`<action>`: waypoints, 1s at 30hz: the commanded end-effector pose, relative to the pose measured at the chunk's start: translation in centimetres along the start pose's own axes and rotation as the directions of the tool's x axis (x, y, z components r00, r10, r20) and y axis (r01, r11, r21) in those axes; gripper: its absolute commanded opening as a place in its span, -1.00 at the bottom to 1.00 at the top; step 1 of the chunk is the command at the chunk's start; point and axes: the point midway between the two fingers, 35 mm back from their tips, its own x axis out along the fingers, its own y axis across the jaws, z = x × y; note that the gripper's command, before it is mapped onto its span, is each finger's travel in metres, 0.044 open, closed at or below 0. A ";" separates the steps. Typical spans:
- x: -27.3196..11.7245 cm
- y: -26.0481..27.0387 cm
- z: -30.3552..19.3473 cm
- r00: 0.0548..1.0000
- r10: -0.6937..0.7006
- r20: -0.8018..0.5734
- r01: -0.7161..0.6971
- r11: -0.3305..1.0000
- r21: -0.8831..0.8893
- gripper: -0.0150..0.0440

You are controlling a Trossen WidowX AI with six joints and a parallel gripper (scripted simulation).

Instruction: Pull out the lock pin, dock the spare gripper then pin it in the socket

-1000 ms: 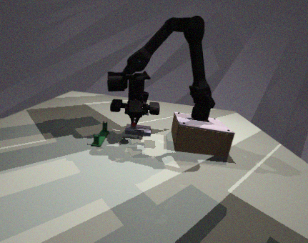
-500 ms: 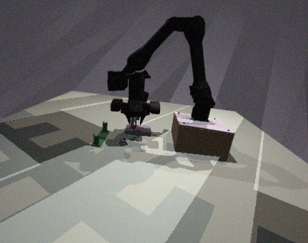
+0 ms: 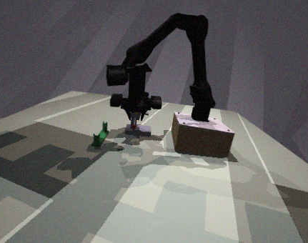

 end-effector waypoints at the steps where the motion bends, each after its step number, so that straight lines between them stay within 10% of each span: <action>1: -1.0 0.0 0.4 1.000 0.000 0.002 0.000 1.000 0.001 0.19; 26: -6.1 0.2 2.6 1.000 -0.003 -0.019 0.003 1.000 -0.030 0.19; 30: -5.3 0.2 2.2 1.000 -0.004 -0.022 0.003 0.999 -0.033 0.54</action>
